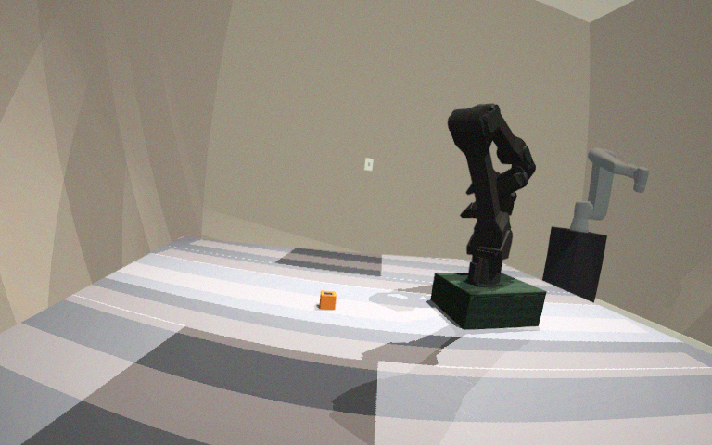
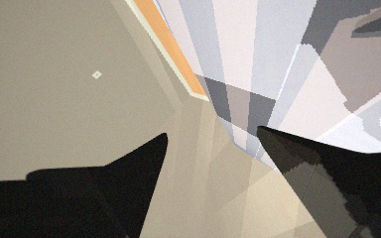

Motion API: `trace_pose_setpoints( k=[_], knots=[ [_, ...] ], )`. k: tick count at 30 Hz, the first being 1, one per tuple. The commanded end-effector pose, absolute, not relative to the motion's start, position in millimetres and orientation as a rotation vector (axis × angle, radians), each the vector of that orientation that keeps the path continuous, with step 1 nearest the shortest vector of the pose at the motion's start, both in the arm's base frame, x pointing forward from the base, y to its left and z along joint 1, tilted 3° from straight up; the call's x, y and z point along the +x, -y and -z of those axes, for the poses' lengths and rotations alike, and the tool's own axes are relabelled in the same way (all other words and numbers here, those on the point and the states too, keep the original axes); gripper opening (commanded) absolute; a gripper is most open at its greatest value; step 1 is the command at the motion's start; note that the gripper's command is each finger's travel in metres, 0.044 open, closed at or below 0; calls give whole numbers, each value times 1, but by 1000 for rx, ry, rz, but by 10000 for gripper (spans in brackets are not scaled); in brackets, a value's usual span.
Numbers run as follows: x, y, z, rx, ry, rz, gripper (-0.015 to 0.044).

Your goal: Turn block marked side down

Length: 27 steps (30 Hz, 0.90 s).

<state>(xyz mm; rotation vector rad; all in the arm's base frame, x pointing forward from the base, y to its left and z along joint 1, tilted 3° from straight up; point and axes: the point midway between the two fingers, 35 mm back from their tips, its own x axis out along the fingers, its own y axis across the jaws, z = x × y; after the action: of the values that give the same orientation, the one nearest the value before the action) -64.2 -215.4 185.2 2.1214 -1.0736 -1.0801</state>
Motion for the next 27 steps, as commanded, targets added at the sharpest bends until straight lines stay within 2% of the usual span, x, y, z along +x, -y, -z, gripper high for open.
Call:
trace_pose_setpoints(
  k=[1, 15, 27],
  knots=[
    [-42, 227, -179, 2125, 830, 1127, 440],
    [76, 248, -150, 1836, -202, 1068, 440],
    [191, 214, -122, 1270, -918, 772, 440]
  ],
)
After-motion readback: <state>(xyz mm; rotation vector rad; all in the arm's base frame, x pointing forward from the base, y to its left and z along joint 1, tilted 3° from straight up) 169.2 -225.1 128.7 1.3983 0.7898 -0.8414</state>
